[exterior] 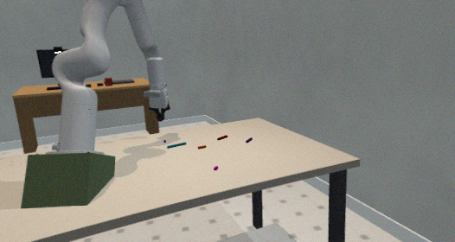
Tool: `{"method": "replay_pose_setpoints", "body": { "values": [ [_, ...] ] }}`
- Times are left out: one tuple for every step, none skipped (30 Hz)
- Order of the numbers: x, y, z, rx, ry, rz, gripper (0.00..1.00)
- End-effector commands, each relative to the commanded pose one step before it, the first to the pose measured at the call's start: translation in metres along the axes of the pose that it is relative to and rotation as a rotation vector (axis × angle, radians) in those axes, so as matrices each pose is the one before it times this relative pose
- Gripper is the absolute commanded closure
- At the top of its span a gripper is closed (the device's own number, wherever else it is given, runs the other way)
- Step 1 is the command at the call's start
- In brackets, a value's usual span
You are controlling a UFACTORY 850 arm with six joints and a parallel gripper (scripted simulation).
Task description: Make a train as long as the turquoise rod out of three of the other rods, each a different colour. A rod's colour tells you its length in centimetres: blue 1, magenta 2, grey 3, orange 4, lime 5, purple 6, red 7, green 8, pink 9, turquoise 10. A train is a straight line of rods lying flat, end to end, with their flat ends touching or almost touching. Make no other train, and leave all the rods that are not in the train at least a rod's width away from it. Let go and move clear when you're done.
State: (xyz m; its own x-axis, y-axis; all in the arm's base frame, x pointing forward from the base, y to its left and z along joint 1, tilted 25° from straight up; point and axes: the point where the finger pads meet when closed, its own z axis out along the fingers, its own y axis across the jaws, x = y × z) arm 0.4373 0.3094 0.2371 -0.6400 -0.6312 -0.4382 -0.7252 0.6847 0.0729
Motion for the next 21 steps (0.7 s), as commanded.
{"method": "replay_pose_setpoints", "body": {
  "values": [
    [-0.00126, 0.0003, -0.00215, 0.00524, 0.03111, 0.0026, 0.96],
    [0.0, 0.0, 0.0, 0.0, 0.0, 0.0, 0.96],
    [0.0, 0.0, 0.0, 0.0, 0.0, 0.0, 0.96],
    [0.0, 0.0, 0.0, 0.0, 0.0, 0.0, 0.96],
    [0.0, 0.0, 0.0, 0.0, 0.0, 0.0, 0.96],
    [0.0, 0.0, 0.0, 0.0, 0.0, 0.0, 0.96],
    [0.00021, -0.00025, 0.00002, -0.00003, 0.00007, 0.00378, 0.96],
    [0.00131, -0.00151, 0.0001, -0.00019, 0.0004, 0.02317, 0.96],
    [0.00294, -0.00353, 0.00021, -0.00038, 0.00086, 0.05355, 0.96],
    [0.00448, -0.00592, 0.00031, -0.0005, 0.0012, 0.08719, 0.96],
    [0.0007, -0.0011, 0.00005, -0.00007, 0.00018, 0.01539, 0.96],
    [0.00111, -0.00181, 0.00008, -0.00011, 0.00028, 0.02507, 0.96],
    [0.00143, -0.00245, 0.0001, -0.00014, 0.00034, 0.03357, 0.96],
    [0.00141, -0.00258, 0.0001, -0.00013, 0.00031, 0.03492, 0.96],
    [0.0, 0.0, 0.0, 0.0, 0.0, 0.0, 0.96],
    [0.0, 0.0, 0.0, 0.0, 0.0, 0.0, 0.96],
    [0.0037, -0.00729, 0.00024, -0.00029, 0.00064, 0.09769, 0.96],
    [0.00074, -0.00186, 0.00005, -0.00006, 0.0001, 0.02399, 0.96],
    [0.00074, -0.00199, 0.00005, -0.00006, 0.00009, 0.0256, 0.96],
    [0.00086, -0.0025, 0.00006, -0.00007, 0.00007, 0.03189, 0.96],
    [0.00084, -0.0027, 0.00006, -0.00008, 0.00004, 0.03421, 0.96]
  ]
}}
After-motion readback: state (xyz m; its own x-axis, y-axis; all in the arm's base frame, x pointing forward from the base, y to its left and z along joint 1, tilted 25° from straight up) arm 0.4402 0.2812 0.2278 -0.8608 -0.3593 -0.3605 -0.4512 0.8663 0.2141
